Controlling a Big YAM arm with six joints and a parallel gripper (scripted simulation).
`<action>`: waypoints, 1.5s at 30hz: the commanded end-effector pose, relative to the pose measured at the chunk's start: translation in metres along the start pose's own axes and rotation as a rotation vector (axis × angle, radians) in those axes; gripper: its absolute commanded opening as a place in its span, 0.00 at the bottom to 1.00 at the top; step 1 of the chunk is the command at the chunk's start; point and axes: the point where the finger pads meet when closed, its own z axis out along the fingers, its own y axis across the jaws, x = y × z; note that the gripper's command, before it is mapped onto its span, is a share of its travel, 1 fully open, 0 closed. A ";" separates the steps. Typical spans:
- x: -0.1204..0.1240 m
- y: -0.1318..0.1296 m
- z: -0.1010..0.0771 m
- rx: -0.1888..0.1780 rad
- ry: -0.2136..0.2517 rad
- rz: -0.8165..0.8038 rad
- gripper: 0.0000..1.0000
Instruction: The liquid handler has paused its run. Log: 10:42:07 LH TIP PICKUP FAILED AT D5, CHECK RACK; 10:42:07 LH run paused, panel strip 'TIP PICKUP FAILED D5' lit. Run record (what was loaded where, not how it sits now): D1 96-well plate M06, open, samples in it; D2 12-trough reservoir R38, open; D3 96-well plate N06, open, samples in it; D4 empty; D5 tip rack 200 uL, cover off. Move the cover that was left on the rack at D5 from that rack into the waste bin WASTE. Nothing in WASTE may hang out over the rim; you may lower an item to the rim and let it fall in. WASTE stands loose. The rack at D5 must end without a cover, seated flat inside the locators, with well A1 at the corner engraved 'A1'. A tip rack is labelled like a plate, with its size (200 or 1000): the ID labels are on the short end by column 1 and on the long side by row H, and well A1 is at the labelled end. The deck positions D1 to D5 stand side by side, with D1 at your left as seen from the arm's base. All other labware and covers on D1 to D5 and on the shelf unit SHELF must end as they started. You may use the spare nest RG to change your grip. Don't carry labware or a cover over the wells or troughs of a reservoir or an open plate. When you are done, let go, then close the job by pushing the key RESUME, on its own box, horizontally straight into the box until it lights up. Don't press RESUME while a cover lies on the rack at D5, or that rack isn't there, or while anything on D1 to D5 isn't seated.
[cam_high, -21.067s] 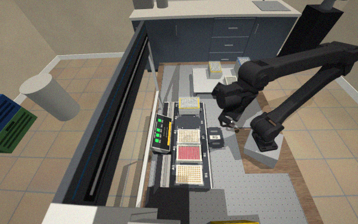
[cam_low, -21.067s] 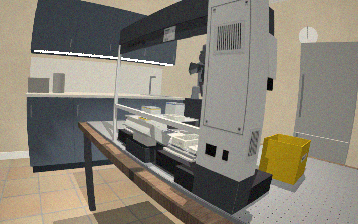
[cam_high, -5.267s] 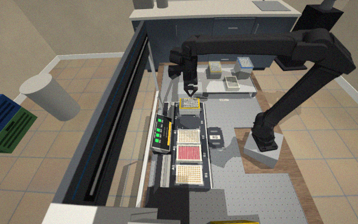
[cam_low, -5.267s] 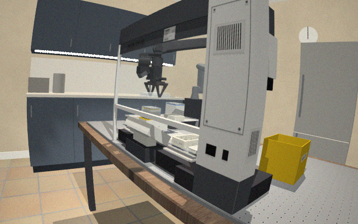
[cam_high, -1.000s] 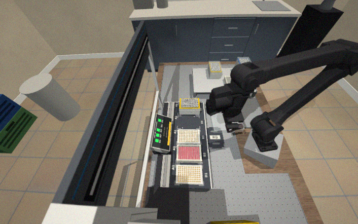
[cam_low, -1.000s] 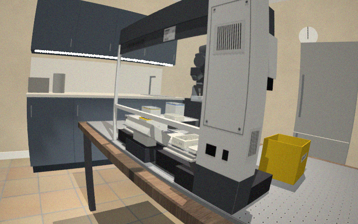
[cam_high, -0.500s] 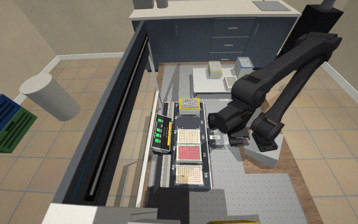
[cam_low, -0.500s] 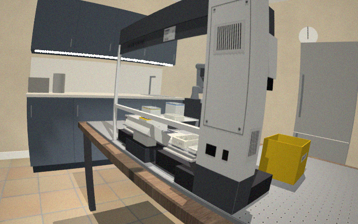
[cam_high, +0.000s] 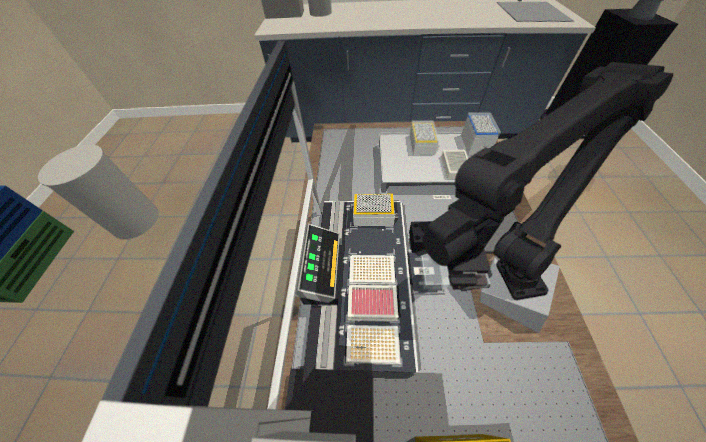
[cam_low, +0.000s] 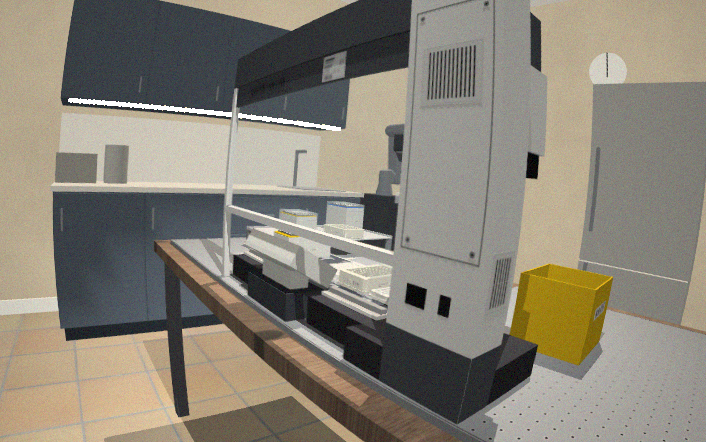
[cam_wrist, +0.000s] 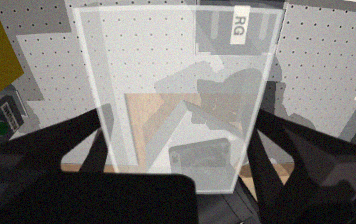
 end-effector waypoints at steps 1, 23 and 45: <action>-0.020 0.005 -0.027 -0.041 -0.068 0.025 0.00; -0.020 0.005 -0.027 -0.041 -0.068 0.025 0.00; -0.018 0.100 -0.024 -0.050 -0.052 0.010 0.00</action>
